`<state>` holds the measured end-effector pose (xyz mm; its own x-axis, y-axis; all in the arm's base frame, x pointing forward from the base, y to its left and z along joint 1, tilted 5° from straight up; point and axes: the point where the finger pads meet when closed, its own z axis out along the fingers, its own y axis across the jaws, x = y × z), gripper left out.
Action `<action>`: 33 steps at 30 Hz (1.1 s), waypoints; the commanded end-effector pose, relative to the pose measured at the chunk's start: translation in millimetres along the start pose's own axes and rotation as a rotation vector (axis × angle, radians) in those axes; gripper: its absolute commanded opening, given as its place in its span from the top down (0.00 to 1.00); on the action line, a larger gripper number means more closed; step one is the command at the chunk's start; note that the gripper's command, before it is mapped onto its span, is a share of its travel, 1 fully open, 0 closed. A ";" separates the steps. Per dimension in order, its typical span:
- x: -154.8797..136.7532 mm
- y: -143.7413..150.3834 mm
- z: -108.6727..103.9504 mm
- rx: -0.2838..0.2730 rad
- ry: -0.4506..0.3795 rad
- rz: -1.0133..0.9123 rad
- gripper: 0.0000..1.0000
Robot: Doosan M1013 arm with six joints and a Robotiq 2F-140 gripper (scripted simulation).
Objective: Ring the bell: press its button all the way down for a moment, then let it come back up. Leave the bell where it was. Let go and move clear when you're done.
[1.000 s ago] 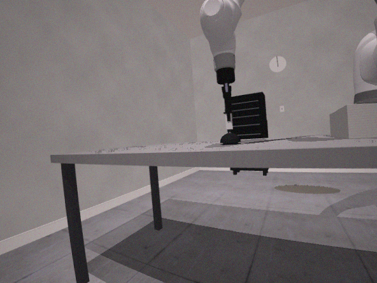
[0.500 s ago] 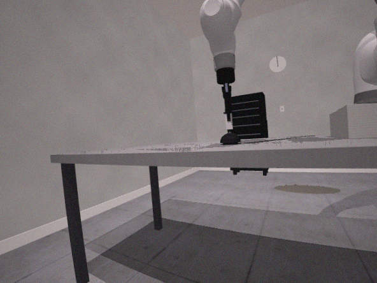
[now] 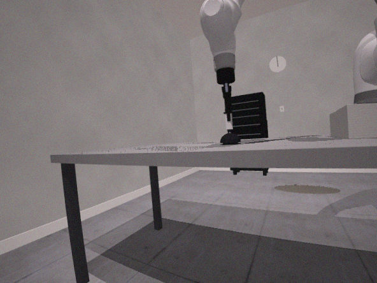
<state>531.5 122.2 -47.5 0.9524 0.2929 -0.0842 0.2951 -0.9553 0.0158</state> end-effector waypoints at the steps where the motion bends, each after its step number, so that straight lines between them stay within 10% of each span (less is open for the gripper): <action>1: -0.3 -0.1 0.5 0.000 0.000 0.000 1.00; 33: -0.3 -0.1 -51.3 0.000 0.000 0.000 1.00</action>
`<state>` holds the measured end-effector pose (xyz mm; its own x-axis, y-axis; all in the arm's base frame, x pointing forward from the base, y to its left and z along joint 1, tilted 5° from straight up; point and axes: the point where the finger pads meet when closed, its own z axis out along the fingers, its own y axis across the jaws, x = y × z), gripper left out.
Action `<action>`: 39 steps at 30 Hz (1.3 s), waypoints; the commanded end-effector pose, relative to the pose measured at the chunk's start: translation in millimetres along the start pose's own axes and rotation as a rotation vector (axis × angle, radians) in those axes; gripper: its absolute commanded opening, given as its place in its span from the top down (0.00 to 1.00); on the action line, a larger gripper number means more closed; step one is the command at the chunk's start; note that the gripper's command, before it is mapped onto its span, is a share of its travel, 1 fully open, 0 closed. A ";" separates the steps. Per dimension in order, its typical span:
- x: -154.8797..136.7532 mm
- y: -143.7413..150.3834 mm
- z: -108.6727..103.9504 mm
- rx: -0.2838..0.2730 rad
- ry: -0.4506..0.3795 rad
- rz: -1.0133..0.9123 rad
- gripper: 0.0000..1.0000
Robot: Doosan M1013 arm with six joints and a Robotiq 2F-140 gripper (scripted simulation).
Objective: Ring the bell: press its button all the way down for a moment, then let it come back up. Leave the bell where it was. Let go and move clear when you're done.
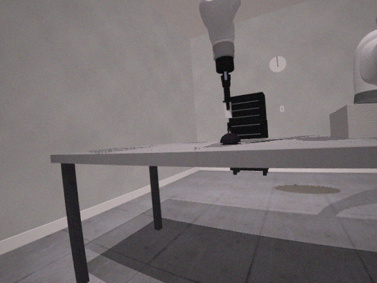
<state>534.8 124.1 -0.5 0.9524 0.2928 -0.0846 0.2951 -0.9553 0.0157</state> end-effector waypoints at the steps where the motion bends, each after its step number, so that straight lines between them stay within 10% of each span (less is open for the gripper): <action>1: 0.0 0.0 -6.6 0.000 0.000 0.000 1.00; 39: 0.0 0.0 -22.4 0.000 0.000 0.000 1.00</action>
<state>536.5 125.0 21.7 0.9524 0.2928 -0.0847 0.2951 -0.9553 0.0156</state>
